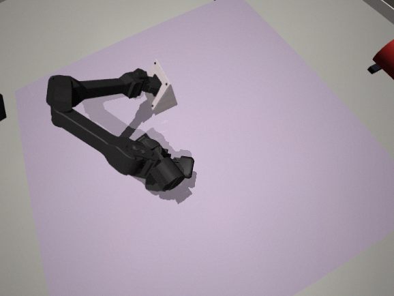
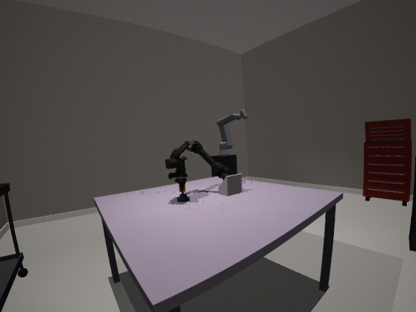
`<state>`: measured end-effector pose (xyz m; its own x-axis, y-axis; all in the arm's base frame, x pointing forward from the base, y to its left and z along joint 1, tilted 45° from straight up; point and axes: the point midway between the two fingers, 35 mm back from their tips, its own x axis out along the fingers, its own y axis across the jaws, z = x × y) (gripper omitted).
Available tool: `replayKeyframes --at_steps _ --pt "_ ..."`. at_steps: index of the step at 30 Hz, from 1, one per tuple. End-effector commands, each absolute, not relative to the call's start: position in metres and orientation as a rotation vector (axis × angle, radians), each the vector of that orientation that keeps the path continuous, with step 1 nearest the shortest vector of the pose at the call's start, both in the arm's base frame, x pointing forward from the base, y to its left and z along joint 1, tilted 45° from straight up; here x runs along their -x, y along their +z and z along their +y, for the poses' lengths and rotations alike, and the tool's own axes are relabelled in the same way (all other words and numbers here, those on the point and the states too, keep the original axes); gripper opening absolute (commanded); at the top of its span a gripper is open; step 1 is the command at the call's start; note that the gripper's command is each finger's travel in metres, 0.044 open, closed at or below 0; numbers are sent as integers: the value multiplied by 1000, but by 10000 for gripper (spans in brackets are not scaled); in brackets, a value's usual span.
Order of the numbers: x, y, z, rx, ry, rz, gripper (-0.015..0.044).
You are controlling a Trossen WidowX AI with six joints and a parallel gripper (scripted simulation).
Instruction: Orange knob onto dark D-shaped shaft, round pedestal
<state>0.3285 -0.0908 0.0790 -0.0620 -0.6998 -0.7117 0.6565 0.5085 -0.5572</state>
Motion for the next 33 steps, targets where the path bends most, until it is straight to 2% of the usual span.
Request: replayKeyframes --at_steps 1,27,33 --pt "-328 78 -90 41 -1117 1188 0" --pt "-327 80 -89 41 -1117 1188 0" --pt "-328 80 -88 -89 -1213 1090 0"
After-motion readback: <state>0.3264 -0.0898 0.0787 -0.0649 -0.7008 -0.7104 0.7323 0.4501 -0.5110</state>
